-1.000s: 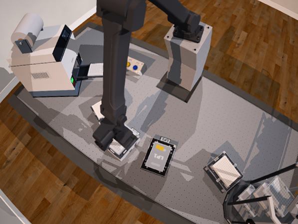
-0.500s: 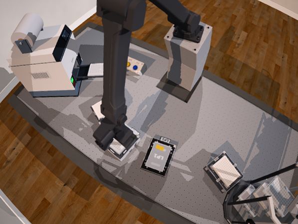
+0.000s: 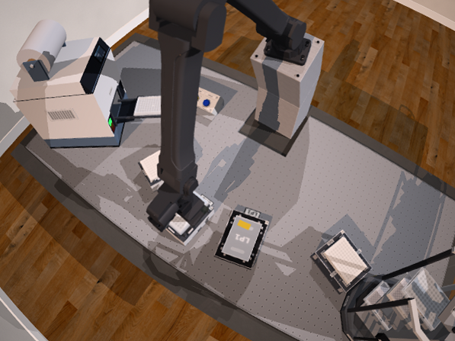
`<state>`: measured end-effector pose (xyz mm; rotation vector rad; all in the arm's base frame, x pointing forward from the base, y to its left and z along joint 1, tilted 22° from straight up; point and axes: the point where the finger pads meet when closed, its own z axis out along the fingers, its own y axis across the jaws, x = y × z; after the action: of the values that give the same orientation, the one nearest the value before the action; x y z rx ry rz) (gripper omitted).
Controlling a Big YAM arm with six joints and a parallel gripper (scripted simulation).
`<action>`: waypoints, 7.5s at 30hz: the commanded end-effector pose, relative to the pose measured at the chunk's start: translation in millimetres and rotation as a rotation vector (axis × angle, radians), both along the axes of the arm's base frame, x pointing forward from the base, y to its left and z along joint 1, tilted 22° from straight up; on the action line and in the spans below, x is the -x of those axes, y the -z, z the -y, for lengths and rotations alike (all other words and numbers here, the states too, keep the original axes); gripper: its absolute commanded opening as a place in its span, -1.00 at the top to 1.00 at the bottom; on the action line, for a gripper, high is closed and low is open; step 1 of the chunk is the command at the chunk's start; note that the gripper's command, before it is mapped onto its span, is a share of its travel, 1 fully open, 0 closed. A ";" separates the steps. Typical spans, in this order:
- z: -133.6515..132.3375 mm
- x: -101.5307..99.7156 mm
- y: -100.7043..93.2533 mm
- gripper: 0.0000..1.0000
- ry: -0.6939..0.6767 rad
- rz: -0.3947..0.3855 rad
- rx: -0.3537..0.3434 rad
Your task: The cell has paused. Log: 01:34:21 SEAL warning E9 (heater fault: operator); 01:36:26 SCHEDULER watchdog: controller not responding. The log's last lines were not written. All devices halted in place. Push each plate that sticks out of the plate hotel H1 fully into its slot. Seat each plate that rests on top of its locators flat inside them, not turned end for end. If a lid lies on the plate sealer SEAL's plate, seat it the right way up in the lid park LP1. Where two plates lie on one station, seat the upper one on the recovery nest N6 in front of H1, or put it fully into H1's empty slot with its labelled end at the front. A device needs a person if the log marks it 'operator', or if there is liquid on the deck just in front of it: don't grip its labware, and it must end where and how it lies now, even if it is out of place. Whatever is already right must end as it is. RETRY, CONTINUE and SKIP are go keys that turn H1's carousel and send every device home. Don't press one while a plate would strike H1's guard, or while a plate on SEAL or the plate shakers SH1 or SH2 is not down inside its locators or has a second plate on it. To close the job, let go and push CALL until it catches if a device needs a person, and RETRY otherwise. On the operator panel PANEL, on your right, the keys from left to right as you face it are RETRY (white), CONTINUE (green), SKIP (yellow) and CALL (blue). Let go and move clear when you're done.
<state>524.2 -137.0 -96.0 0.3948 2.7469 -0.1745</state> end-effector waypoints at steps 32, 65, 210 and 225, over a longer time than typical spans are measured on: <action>-1.0 -16.3 6.1 -0.68 0.003 0.022 0.002; 1.2 -13.2 6.7 -0.68 0.001 0.016 0.003; 1.1 -23.7 31.8 -0.68 0.004 0.019 0.002; 1.0 -23.6 32.2 -0.68 0.004 0.019 0.002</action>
<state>537.0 -138.5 -124.5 0.3946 2.7474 -0.1729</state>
